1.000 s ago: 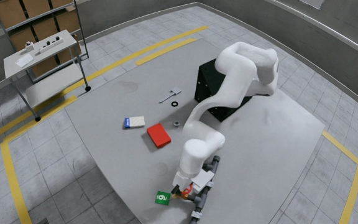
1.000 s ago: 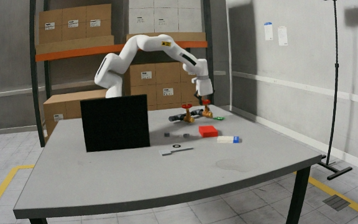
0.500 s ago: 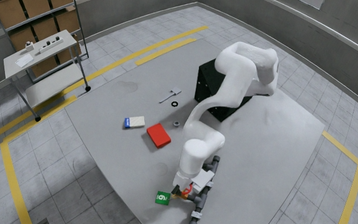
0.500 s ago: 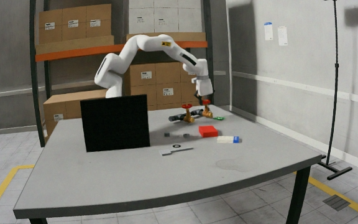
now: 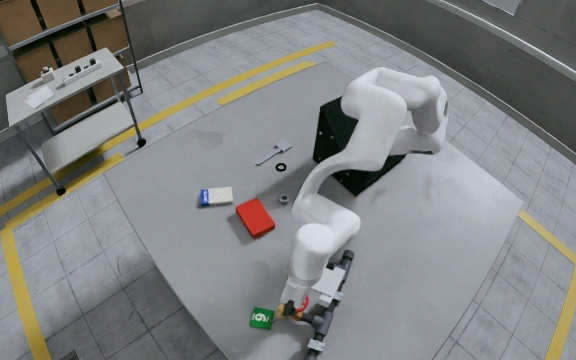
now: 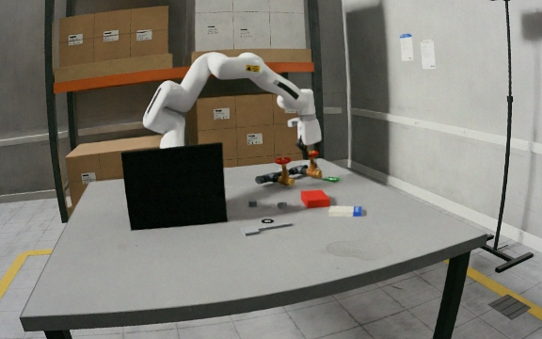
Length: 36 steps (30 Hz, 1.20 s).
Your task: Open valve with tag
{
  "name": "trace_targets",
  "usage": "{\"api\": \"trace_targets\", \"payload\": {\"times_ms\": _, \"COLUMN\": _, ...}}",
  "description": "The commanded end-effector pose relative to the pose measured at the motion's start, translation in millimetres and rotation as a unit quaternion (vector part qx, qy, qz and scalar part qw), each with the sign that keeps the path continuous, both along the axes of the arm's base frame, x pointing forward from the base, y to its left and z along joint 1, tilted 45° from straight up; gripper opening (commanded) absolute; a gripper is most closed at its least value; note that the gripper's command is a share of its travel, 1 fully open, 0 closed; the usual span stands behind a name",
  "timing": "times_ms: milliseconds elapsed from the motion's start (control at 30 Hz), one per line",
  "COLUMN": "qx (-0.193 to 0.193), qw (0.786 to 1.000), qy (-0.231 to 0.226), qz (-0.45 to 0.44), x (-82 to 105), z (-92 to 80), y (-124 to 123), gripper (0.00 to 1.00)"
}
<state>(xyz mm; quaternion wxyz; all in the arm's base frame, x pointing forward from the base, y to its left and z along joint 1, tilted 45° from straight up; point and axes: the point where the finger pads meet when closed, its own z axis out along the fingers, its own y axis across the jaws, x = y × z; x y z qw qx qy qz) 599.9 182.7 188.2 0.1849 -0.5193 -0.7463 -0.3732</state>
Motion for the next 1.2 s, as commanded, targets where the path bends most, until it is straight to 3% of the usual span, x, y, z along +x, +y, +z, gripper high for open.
{"api": "trace_targets", "payload": {"times_ms": 0, "qx": -0.007, "qw": 0.997, "qy": -0.057, "qz": 0.048, "x": 1.0, "z": 1.2, "y": -1.1, "gripper": 0.0}}
{"api": "trace_targets", "payload": {"times_ms": 200, "qx": -0.025, "qw": 0.973, "qy": -0.172, "qz": 0.149, "x": 1.0, "z": 1.2, "y": -1.1, "gripper": 0.0}}
{"api": "trace_targets", "payload": {"times_ms": 267, "qx": -0.025, "qw": 0.973, "qy": -0.172, "qz": 0.149, "x": 1.0, "z": 1.2, "y": -1.1, "gripper": 0.0}}
{"api": "trace_targets", "payload": {"times_ms": 333, "qx": -0.031, "qw": 0.958, "qy": -0.216, "qz": 0.186, "x": 1.0, "z": 1.2, "y": -1.1, "gripper": 0.0}}
{"api": "trace_targets", "payload": {"times_ms": 567, "qx": -0.054, "qw": 0.871, "qy": -0.369, "qz": 0.32, "x": 1.0, "z": 1.2, "y": -1.1, "gripper": 0.0}}
{"api": "trace_targets", "payload": {"times_ms": 767, "qx": -0.073, "qw": 0.767, "qy": -0.482, "qz": 0.417, "x": 1.0, "z": 1.2, "y": -1.1, "gripper": 0.0}}
{"api": "trace_targets", "payload": {"times_ms": 833, "qx": -0.073, "qw": 0.767, "qy": -0.482, "qz": 0.417, "x": 1.0, "z": 1.2, "y": -1.1, "gripper": 0.0}}
{"api": "trace_targets", "payload": {"times_ms": 867, "qx": -0.076, "qw": 0.726, "qy": -0.516, "qz": 0.448, "x": 1.0, "z": 1.2, "y": -1.1, "gripper": 0.0}}
{"api": "trace_targets", "payload": {"times_ms": 1000, "qx": -0.086, "qw": 0.644, "qy": -0.574, "qz": 0.498, "x": 1.0, "z": 1.2, "y": -1.1, "gripper": 0.0}}
{"api": "trace_targets", "payload": {"times_ms": 1167, "qx": -0.096, "qw": 0.521, "qy": -0.64, "qz": 0.556, "x": 1.1, "z": 1.1, "y": -1.1, "gripper": 0.0}}
